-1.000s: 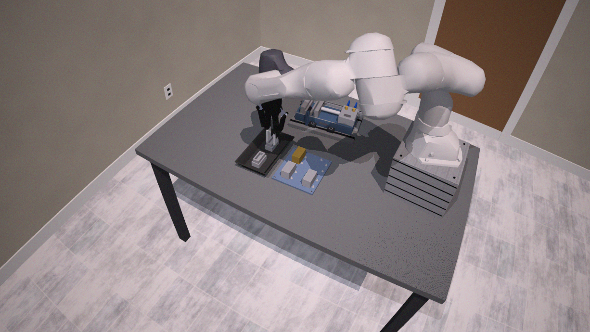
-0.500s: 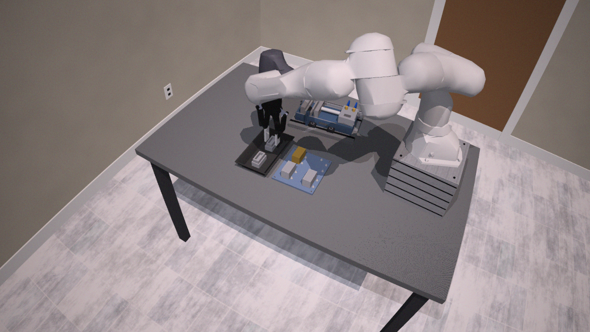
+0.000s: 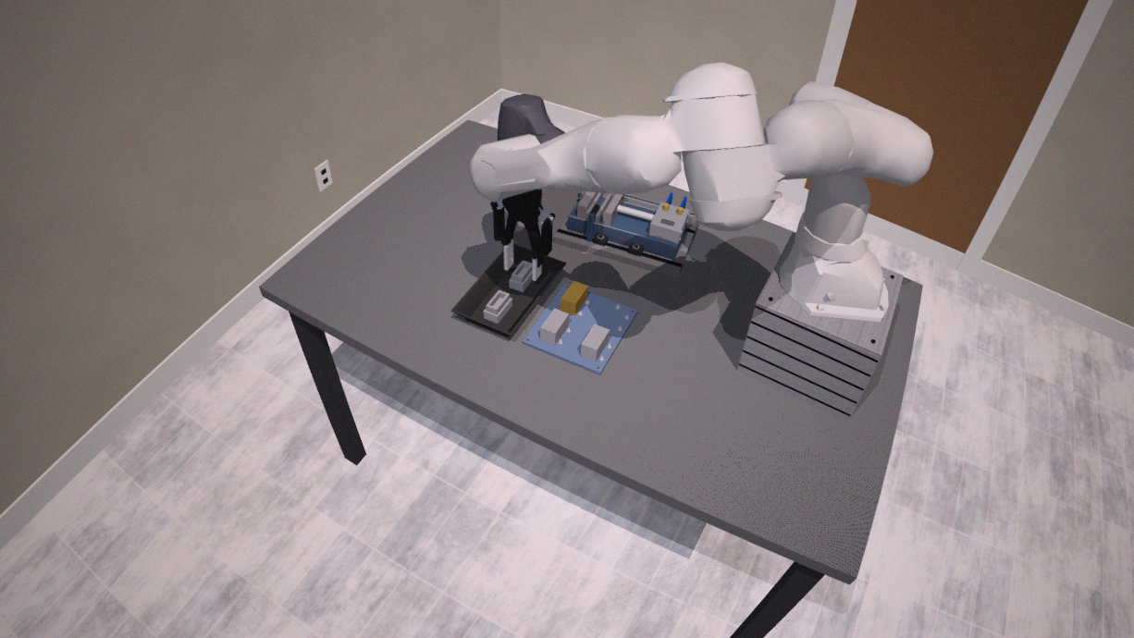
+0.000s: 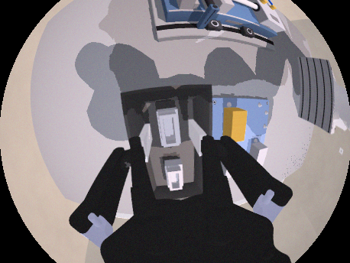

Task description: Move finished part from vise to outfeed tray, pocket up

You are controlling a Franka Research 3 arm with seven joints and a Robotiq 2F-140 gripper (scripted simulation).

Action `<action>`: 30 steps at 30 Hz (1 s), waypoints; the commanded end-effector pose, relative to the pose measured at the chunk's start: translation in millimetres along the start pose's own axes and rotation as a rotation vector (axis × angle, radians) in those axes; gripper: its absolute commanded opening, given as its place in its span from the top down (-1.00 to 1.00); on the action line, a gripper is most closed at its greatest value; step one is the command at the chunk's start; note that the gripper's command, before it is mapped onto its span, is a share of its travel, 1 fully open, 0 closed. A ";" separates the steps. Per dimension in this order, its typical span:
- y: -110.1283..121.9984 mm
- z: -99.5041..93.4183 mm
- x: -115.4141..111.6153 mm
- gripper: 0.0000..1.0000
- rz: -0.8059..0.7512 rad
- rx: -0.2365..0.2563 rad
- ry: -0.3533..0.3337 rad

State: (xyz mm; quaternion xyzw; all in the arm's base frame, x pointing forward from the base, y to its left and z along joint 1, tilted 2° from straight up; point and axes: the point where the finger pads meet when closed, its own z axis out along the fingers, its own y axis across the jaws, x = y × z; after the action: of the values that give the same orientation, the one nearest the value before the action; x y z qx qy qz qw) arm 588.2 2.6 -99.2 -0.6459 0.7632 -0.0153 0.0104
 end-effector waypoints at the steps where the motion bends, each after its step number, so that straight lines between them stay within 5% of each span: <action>1: -1.8 -0.2 0.0 0.20 -0.003 0.004 -0.001; 21: -1.8 -2.0 0.0 0.20 -0.003 0.004 -0.001; 30: -1.7 -27.8 0.0 0.20 -0.003 0.004 -0.001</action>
State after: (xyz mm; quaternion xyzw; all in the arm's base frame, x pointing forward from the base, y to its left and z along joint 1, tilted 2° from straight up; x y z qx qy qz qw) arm 590.8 1.6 -81.5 -0.6465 0.7625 -0.0186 0.0132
